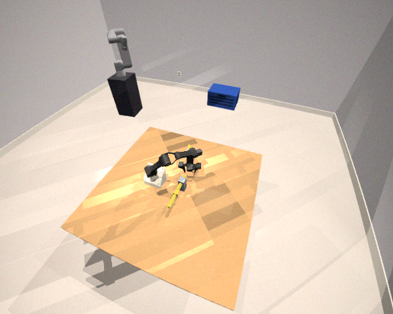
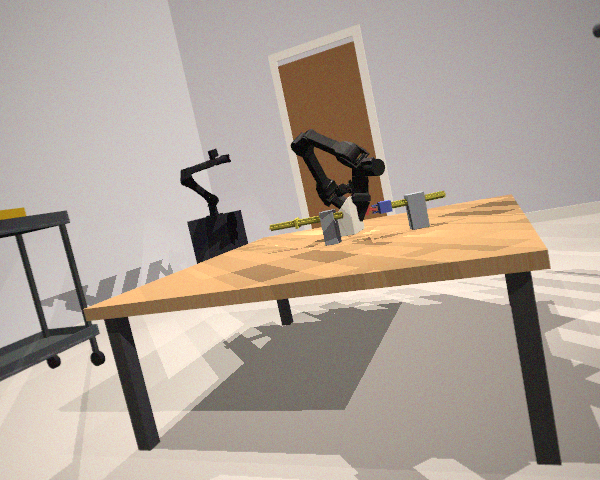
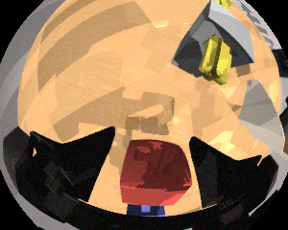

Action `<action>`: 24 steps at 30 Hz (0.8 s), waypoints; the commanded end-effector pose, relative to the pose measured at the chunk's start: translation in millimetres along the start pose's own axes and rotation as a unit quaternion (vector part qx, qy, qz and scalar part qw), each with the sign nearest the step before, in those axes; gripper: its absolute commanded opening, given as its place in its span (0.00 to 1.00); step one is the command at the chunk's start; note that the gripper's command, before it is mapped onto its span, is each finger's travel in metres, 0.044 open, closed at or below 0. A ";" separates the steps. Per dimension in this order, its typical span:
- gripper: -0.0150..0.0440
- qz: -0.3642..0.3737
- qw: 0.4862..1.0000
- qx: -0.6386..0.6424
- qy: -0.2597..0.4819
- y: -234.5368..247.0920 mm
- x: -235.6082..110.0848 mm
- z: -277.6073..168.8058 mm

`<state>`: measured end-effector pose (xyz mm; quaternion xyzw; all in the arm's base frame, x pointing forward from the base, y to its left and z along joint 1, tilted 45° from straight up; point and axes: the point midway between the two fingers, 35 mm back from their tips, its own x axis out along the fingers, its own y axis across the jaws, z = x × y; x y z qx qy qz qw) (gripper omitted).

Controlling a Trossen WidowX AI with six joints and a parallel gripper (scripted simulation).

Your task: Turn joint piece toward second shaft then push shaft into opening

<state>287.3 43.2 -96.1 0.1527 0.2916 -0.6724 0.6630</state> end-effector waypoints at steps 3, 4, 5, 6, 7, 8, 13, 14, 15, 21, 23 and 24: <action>0.69 0.002 1.000 -0.003 -0.002 0.6 0.5 0.5; 0.64 0.002 1.000 -0.003 -0.002 0.6 0.5 0.5; 0.60 0.002 1.000 -0.003 -0.002 0.6 0.5 0.5; 0.56 0.002 1.000 -0.003 -0.002 0.6 0.5 0.5; 0.56 0.002 1.000 -0.003 -0.002 0.6 0.5 0.5; 0.56 0.002 1.000 -0.003 -0.002 0.6 0.5 0.5; 0.56 0.002 1.000 -0.003 -0.002 0.6 0.5 0.5; 0.56 0.002 1.000 -0.003 -0.002 0.6 0.5 0.5; 0.56 0.002 1.000 -0.003 -0.002 0.6 0.5 0.5; 0.56 0.002 1.000 -0.003 -0.002 0.6 0.5 0.5; 0.56 0.002 1.000 -0.003 -0.002 0.6 0.5 0.5; 0.56 0.002 1.000 -0.003 -0.002 0.6 0.5 0.5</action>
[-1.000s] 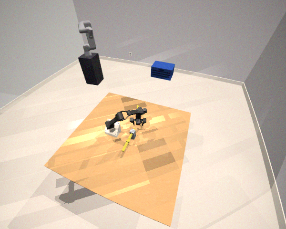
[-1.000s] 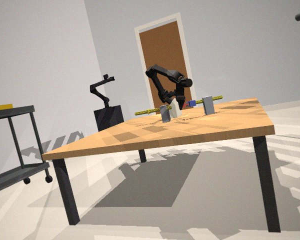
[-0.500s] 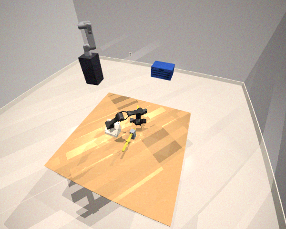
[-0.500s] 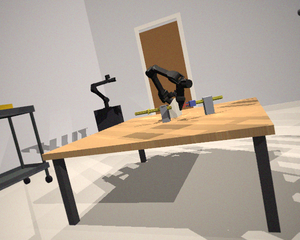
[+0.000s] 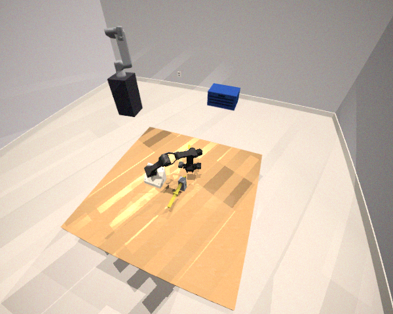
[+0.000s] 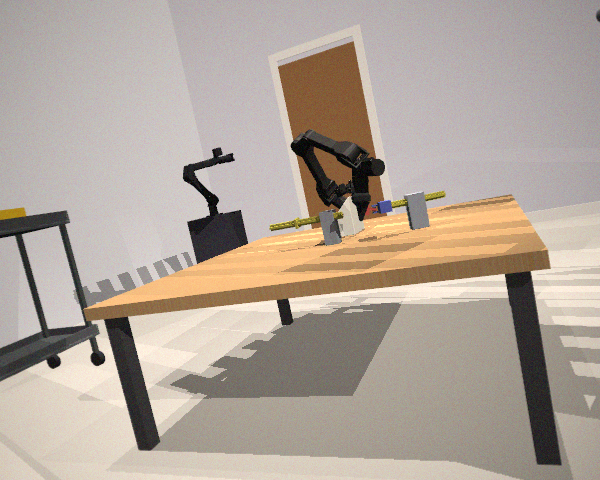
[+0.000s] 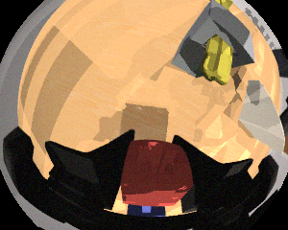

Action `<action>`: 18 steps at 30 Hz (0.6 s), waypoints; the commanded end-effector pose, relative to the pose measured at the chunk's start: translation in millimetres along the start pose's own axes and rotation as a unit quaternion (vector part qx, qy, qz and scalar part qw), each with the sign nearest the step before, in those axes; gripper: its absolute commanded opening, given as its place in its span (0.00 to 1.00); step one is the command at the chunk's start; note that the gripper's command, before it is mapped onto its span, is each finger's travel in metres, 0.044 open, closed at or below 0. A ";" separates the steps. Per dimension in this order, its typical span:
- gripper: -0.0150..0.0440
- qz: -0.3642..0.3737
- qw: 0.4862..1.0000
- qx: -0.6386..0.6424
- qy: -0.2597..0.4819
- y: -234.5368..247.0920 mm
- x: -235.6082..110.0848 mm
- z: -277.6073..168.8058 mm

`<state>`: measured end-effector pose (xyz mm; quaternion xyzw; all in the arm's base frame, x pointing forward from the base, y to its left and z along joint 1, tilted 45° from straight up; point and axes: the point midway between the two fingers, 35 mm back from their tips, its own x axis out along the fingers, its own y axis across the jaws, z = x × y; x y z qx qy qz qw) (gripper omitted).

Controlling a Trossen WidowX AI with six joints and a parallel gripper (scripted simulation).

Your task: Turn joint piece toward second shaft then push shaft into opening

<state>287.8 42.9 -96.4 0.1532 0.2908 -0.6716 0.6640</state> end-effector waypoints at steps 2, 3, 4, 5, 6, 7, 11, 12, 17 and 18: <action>0.56 0.001 1.000 -0.003 -0.001 0.1 0.1 0.4; 0.56 0.001 1.000 -0.003 -0.001 0.1 0.1 0.4; 0.56 0.001 1.000 -0.003 -0.001 0.1 0.1 0.4; 0.56 0.001 1.000 -0.003 -0.001 0.1 0.1 0.4; 0.56 0.001 1.000 -0.003 -0.001 0.1 0.1 0.4; 0.56 0.001 1.000 -0.003 -0.001 0.1 0.1 0.4; 0.56 0.001 1.000 -0.003 -0.001 0.1 0.1 0.4; 0.56 0.001 1.000 -0.003 -0.001 0.1 0.1 0.4; 0.56 0.001 1.000 -0.003 -0.001 0.1 0.1 0.4; 0.56 0.001 1.000 -0.003 -0.001 0.1 0.1 0.4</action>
